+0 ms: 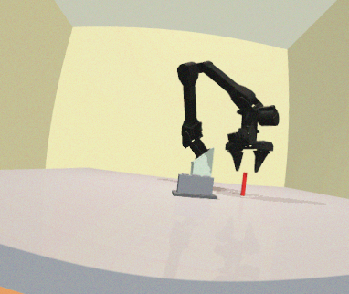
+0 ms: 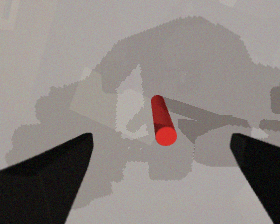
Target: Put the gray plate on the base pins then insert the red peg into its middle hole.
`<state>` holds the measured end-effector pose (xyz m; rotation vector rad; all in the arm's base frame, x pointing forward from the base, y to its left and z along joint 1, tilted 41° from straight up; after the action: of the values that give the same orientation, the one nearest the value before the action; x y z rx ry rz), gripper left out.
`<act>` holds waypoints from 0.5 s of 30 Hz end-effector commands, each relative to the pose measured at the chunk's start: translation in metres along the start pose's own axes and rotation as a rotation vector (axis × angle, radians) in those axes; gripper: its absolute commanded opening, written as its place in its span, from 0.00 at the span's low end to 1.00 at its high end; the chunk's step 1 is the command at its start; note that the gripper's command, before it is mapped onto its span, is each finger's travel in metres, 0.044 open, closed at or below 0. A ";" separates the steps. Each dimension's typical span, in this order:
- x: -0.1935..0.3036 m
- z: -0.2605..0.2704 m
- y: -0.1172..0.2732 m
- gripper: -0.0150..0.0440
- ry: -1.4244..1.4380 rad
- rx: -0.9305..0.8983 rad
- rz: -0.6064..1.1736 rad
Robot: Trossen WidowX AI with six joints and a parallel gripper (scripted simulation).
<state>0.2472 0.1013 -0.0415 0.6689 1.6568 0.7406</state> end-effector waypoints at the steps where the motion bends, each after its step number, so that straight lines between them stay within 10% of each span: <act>1: 0.000 -0.001 -0.008 1.00 0.010 0.007 -0.006; 15: -0.001 -0.002 -0.031 1.00 0.010 0.007 -0.008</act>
<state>0.2462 0.0850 -0.0601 0.6676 1.6566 0.7394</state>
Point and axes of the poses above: the point midway between the two fingers, 35 mm back from their tips, its own y axis back along the fingers, its own z axis across the jaws, x = y × z, the point moved 7 cm from there along y, back along the fingers, and after that the axes turned 10 degrees about -y, right-handed, at the moved point
